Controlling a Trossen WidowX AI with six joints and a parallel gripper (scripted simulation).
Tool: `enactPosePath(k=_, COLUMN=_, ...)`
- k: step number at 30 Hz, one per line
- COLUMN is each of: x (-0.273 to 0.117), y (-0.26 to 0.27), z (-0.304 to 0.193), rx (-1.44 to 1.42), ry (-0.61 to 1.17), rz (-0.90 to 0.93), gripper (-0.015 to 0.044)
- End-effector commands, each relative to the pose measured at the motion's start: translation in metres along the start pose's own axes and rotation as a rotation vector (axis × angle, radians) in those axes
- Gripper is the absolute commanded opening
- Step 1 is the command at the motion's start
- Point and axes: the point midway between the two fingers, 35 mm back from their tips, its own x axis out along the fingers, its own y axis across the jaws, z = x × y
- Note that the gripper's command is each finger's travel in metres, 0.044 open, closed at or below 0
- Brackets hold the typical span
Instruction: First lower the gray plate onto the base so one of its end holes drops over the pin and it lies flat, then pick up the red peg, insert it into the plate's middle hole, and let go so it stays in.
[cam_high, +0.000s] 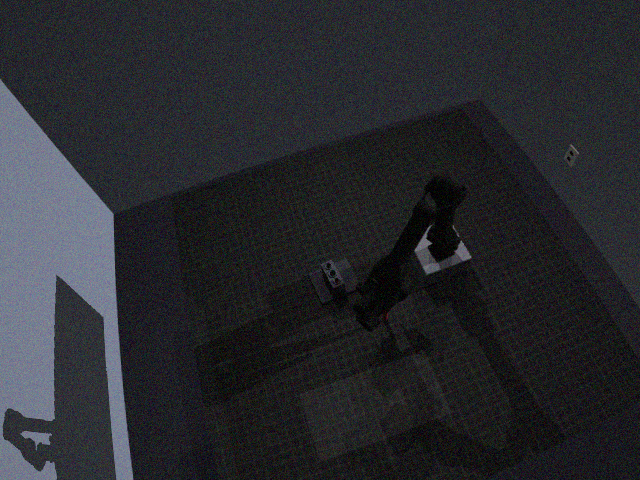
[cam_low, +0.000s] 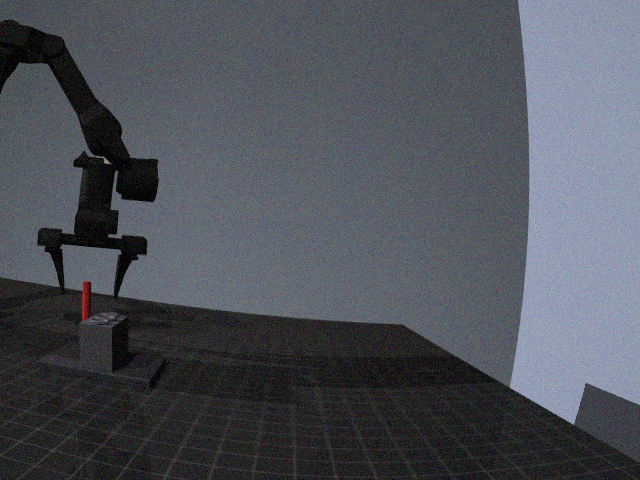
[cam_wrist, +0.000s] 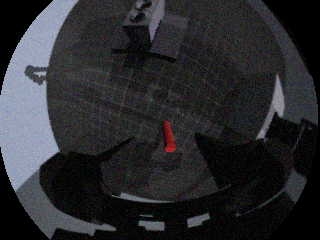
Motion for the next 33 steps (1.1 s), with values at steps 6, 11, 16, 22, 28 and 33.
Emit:
enactPosePath(k=6, x=0.0159, y=-0.0038, z=-0.0003, rx=0.005, ry=0.001, rz=-0.010, gripper=0.0440)
enactPosePath(k=11, x=0.0169, y=-0.0040, z=-0.0003, rx=0.005, ry=0.001, rz=-0.010, gripper=0.0361)
enactPosePath(k=16, x=0.0169, y=-0.0040, z=-0.0003, rx=0.005, ry=0.001, rz=-0.010, gripper=0.0230)
enactPosePath(k=22, x=0.0169, y=-0.0040, z=-0.0003, rx=0.005, ry=0.001, rz=-0.010, gripper=0.0072)
enactPosePath(k=28, x=0.0169, y=-0.0040, z=-0.0003, rx=0.005, ry=0.001, rz=-0.010, gripper=0.0000)
enactPosePath(k=33, x=0.0169, y=-0.0040, z=-0.0003, rx=0.005, ry=0.001, rz=-0.010, gripper=0.0000)
